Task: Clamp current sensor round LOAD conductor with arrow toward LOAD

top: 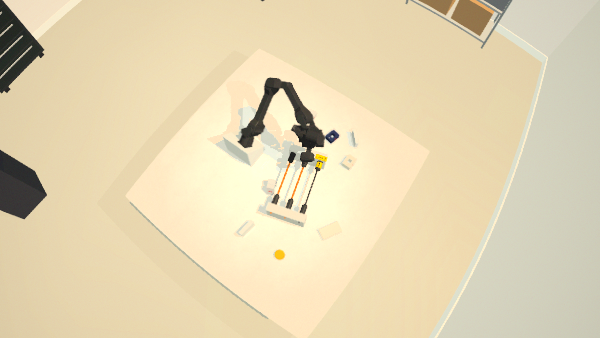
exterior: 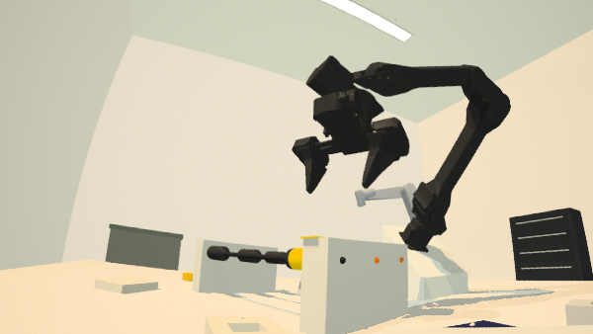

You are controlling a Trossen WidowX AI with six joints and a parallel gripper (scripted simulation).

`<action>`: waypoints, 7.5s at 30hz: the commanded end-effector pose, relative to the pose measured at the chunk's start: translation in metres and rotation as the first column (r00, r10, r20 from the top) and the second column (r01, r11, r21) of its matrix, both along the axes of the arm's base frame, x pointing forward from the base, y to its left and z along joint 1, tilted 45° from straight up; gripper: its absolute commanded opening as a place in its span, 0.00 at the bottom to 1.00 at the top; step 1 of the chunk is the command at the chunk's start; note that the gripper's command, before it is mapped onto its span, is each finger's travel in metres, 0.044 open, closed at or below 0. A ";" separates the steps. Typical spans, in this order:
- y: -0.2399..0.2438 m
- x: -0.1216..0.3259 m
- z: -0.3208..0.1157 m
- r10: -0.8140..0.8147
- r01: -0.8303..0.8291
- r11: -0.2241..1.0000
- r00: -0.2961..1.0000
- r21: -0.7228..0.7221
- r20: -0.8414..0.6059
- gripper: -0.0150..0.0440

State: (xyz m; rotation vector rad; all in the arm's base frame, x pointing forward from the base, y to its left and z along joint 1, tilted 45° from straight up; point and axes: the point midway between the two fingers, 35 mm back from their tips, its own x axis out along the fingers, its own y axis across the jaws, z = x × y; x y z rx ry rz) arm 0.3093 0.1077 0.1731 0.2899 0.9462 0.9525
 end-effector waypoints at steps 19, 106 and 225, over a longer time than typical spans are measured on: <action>-0.004 0.002 -0.004 0.021 -0.021 1.000 0.999 0.022 -0.027 1.00; -0.111 -0.064 -0.226 0.209 -0.260 0.952 0.937 -0.162 -0.280 0.29; -0.049 0.114 -0.158 0.865 -0.685 0.429 0.122 -0.589 0.487 0.25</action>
